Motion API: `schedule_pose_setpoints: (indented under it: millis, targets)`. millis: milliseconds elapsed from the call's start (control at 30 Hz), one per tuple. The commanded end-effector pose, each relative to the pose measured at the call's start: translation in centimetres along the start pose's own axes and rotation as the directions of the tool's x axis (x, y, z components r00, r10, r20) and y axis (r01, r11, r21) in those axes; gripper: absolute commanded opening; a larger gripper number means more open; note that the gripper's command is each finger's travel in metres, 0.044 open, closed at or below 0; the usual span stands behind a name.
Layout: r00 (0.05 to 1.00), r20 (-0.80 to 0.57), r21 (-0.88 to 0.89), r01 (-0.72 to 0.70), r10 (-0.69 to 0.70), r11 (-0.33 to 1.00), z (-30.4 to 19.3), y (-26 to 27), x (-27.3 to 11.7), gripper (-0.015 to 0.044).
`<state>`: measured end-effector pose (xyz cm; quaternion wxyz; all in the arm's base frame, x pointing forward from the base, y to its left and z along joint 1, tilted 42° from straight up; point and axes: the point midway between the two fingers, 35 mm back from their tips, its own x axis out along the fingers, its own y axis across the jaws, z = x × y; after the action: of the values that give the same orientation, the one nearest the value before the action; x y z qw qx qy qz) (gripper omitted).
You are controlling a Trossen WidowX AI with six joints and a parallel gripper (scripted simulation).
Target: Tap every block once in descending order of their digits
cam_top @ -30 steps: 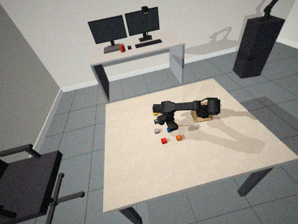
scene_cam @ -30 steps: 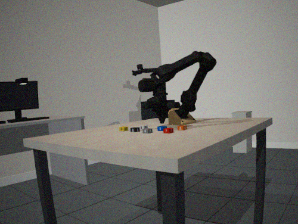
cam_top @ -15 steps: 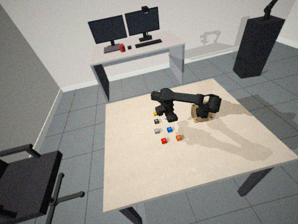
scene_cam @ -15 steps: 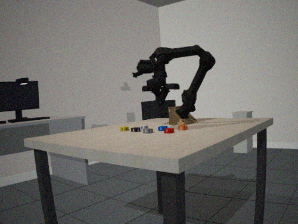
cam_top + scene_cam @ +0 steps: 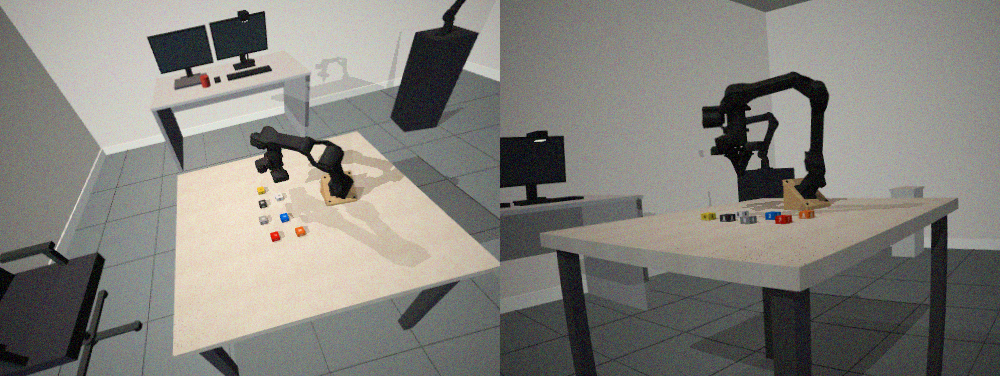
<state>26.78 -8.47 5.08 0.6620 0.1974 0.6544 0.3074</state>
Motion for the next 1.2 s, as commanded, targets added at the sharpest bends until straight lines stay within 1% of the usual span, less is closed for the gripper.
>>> schedule_pose_setpoints:
  millis: [0, 67, 200, 267, 467, 1167]
  targets:
    - [1.0, 0.003, -0.02, 0.012, -0.012, 1.0, 0.1, -0.9, -0.2, 0.002]
    - [1.0, 0.003, -0.02, 0.013, -0.013, 1.0, 0.2, -1.0, 0.7, 0.002]
    - [1.0, 0.004, -0.021, 0.012, -0.012, 1.0, 0.3, -1.1, 6.1, 0.002]
    - [1.0, 0.004, -0.021, 0.01, -0.01, 1.0, 0.2, -0.9, 7.7, 0.002]
    - [1.0, 0.004, -0.021, 0.01, -0.01, 1.0, 0.1, -0.9, 8.0, 0.002]
    - [1.0, 0.005, -0.022, 0.009, -0.009, 1.0, 0.1, -0.9, 10.9, 0.002]
